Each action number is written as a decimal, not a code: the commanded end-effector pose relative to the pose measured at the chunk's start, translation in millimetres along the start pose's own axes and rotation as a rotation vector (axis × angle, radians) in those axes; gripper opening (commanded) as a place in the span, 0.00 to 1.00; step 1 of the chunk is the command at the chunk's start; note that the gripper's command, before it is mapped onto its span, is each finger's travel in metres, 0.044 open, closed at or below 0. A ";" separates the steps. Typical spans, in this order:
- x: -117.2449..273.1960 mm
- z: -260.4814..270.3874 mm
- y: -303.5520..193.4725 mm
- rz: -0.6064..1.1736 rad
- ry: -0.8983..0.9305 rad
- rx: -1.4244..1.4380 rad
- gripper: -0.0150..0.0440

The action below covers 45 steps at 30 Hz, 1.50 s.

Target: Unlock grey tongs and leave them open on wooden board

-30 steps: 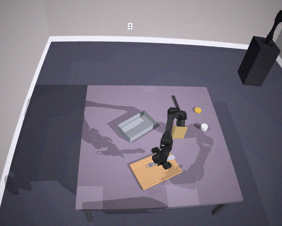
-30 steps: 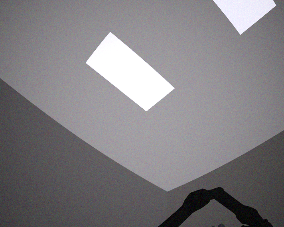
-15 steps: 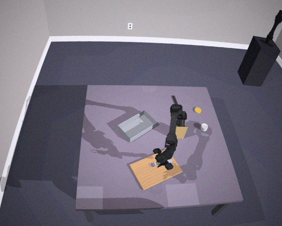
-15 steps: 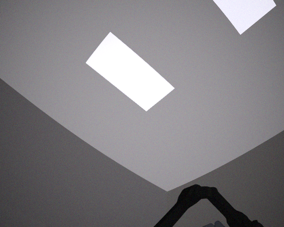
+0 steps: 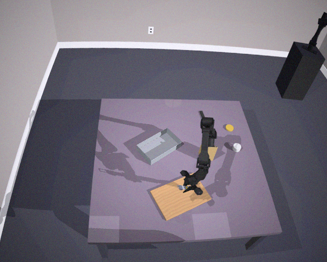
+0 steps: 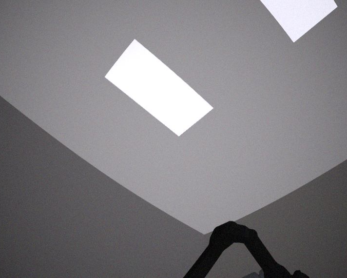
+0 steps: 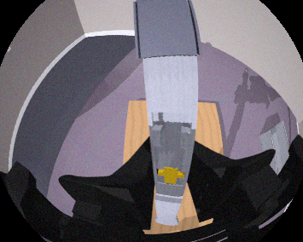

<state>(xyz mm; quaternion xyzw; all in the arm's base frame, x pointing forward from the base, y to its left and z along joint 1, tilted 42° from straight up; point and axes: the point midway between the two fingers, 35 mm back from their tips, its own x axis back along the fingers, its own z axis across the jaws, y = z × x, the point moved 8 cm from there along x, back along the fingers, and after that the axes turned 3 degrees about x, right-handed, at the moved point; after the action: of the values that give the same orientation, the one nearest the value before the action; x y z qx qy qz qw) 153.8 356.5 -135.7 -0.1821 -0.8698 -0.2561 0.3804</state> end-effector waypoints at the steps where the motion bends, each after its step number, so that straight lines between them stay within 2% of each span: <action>1: 10.0 -1.9 -2.7 -0.085 -0.014 -0.005 0.00; 25: 52.3 -25.5 -39.1 -0.396 -0.088 -0.055 0.00; 45: 53.5 -26.5 -40.1 -0.403 -0.090 -0.057 0.00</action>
<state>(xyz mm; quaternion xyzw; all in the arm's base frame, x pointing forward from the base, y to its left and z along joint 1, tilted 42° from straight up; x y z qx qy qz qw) 113.7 314.7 -93.4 -0.0282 -0.8964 -0.3422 0.2801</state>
